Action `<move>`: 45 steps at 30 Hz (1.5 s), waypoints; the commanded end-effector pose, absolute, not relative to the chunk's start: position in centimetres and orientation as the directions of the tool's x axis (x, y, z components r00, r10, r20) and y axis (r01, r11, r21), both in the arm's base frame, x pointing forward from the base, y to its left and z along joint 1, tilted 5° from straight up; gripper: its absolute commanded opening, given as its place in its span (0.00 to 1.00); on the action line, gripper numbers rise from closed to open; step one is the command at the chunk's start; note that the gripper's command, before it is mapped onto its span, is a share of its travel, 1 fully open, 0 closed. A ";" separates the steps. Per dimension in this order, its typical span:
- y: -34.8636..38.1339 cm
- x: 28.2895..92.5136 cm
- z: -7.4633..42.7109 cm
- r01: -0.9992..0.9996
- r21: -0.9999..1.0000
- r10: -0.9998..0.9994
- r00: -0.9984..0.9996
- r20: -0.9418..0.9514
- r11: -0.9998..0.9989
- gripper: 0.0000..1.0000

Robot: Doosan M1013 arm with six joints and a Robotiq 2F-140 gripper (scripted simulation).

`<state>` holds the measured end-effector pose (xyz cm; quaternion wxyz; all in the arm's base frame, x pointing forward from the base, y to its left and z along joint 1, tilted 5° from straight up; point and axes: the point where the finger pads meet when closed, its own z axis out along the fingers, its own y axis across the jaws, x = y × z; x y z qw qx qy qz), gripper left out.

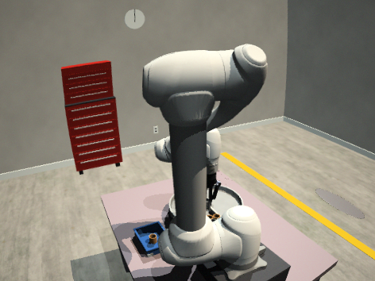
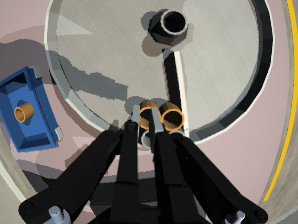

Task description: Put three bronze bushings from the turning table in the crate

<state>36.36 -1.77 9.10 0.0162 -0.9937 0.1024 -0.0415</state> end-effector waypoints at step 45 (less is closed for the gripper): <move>-1.2 35.1 9.0 -0.470 -0.046 -0.473 0.879 0.067 -0.881 0.10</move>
